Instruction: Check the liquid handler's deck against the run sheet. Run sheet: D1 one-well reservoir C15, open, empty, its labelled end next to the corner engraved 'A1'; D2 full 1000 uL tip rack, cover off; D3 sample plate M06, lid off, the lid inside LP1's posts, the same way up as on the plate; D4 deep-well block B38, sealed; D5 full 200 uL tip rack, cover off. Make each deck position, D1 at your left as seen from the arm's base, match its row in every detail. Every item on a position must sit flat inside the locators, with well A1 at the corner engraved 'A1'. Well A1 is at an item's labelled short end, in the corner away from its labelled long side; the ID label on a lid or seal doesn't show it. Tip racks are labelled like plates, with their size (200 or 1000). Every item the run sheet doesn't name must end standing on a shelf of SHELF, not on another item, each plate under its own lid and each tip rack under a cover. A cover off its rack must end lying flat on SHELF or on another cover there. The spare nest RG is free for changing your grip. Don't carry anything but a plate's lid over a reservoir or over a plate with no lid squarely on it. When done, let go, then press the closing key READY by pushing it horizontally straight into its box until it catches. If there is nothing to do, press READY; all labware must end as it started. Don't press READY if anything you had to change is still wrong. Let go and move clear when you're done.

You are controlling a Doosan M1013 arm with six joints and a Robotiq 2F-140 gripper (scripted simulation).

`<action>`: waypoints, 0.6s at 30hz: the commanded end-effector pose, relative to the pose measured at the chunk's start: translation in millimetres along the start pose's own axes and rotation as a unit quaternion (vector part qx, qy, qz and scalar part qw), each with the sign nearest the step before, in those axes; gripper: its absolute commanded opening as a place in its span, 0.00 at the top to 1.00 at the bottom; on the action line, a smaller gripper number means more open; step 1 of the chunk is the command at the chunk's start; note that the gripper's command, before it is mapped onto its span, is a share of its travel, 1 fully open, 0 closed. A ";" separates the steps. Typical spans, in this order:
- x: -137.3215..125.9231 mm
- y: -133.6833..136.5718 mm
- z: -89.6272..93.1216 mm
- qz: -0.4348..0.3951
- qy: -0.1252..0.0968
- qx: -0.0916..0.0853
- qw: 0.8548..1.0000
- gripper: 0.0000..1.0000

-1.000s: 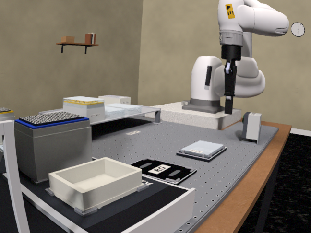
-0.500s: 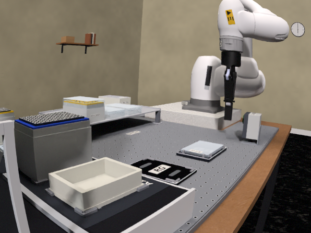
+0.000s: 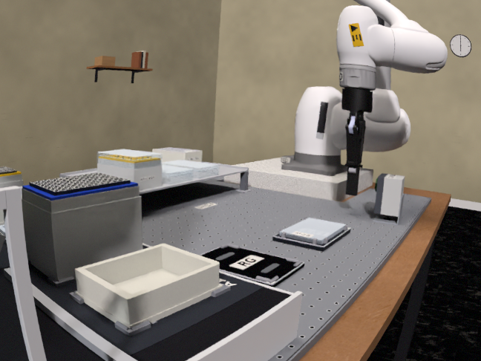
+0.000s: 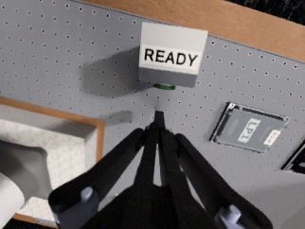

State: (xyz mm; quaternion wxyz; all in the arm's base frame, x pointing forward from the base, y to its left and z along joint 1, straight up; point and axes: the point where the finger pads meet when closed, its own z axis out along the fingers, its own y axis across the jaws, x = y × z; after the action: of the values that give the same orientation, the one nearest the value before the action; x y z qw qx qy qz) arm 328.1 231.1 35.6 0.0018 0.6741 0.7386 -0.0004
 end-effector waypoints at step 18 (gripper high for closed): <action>17.0 0.4 0.8 0.000 0.000 0.000 1.000 0.90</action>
State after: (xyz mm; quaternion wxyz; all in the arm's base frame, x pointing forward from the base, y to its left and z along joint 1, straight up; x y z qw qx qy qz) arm 327.1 244.0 34.4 0.0018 0.6741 0.7387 -0.0002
